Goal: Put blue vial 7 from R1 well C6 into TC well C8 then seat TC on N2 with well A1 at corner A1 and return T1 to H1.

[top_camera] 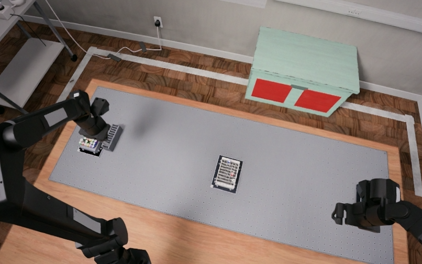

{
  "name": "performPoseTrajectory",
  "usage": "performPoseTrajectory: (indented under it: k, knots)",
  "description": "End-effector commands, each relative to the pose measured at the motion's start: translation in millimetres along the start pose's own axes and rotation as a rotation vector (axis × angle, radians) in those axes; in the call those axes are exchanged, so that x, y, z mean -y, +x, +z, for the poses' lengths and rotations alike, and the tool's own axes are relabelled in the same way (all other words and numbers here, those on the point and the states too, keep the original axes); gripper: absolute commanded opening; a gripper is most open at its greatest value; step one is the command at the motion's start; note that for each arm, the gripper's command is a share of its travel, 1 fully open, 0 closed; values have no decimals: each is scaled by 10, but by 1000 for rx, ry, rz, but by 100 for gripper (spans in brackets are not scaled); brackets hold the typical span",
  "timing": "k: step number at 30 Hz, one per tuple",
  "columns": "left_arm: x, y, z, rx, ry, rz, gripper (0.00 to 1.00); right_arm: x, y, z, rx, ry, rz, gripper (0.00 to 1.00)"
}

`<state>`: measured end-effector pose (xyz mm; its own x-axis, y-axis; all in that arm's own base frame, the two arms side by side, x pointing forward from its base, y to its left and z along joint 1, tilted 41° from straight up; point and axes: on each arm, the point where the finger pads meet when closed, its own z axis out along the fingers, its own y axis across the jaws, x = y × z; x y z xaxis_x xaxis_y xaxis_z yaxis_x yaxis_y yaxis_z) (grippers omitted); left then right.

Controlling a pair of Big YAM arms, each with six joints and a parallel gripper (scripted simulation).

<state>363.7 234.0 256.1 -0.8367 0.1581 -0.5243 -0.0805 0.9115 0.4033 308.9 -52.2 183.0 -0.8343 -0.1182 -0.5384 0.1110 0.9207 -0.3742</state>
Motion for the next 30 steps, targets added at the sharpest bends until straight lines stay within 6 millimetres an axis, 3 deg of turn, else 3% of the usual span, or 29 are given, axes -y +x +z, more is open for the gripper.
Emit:
performPoseTrajectory:
  k: [1, 28, 30]
  knots:
    - [147, -43, -84, 29, -6, -9, 24, 26, -102, -52, 22, 0, 14, 100]
    - [1121, 268, -277, 7, 11, -9, 24, 26, -102, -52, 22, 0, 14, 100]
    - [1121, 268, -277, 7, 11, -9, 24, 26, -102, -52, 22, 0, 14, 100]
